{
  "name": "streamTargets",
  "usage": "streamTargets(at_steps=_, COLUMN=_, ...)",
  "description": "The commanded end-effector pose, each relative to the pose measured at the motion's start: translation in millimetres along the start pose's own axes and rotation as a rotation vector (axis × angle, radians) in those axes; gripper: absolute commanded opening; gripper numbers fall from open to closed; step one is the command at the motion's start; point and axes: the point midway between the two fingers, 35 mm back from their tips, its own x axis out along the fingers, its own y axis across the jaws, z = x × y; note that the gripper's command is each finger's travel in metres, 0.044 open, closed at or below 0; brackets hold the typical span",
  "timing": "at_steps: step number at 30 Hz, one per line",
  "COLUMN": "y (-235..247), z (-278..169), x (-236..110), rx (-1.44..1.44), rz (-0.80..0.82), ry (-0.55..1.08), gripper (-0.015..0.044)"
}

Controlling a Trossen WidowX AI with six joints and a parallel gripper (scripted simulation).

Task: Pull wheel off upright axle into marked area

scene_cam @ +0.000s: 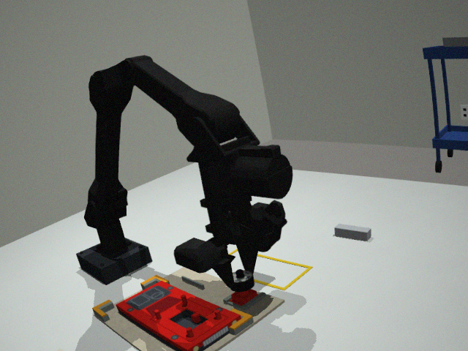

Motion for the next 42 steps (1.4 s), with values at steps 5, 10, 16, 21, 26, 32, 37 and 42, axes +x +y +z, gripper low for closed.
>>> streamTargets(at_steps=5, y=0.2, z=0.1, x=-6.0, rx=-0.002, rz=0.0, ry=-0.004, gripper=0.0)
streamTargets(at_steps=10, y=0.2, z=0.2, x=-7.7, rx=-0.002, rz=0.0, ry=-0.005, gripper=0.0)
streamTargets(at_steps=16, y=0.2, z=0.2, x=-9.7, rx=-0.002, rz=0.0, ry=-0.006, gripper=0.0)
streamTargets(at_steps=21, y=0.2, z=0.2, x=-11.3, rx=-0.002, rz=-0.001, ry=-0.006, gripper=0.0)
streamTargets(at_steps=26, y=0.2, z=0.3, x=-13.0, rx=-0.002, rz=-0.001, ry=-0.007, gripper=0.0)
streamTargets(at_steps=32, y=0.2, z=0.3, x=-15.0, rx=-0.003, rz=-0.001, ry=-0.008, gripper=0.0)
streamTargets(at_steps=37, y=0.2, z=0.3, x=-16.6, rx=-0.003, rz=-0.001, ry=-0.008, gripper=0.0)
streamTargets(at_steps=42, y=0.2, z=0.3, x=-18.3, rx=-0.003, rz=-0.001, ry=-0.009, gripper=0.0)
